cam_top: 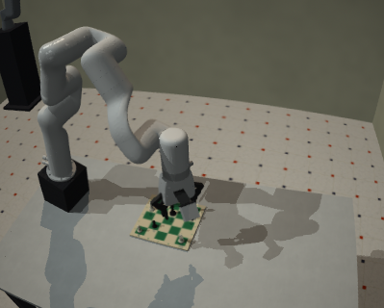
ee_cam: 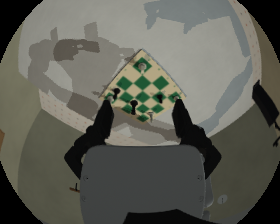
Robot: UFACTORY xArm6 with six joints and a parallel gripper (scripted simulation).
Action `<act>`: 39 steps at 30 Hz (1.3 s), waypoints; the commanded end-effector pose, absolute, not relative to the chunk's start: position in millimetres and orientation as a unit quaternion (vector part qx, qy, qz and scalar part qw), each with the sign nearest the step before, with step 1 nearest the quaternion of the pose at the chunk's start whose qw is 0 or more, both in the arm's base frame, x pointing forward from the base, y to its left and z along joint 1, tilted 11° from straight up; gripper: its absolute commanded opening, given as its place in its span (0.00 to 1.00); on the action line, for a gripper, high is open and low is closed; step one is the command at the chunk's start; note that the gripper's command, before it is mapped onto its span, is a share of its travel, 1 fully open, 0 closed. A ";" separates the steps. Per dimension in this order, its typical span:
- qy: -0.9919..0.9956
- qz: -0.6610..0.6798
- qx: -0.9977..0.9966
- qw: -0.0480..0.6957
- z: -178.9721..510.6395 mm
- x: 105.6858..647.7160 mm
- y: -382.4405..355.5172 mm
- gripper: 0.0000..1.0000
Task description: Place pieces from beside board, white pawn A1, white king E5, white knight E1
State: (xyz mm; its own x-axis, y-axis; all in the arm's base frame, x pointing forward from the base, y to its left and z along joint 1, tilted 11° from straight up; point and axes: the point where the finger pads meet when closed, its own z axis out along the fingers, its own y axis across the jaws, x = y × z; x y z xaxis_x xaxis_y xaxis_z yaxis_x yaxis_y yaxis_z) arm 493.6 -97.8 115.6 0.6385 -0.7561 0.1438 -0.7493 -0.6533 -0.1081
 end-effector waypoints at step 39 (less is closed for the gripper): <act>0.416 -0.090 -0.905 0.020 144.7 489.4 -96.9 1.00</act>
State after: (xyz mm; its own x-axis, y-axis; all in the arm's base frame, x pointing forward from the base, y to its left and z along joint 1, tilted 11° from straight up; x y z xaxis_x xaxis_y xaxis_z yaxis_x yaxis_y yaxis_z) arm 488.2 -96.7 142.9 0.6386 -0.7561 0.1431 -0.7494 -0.6533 -0.1075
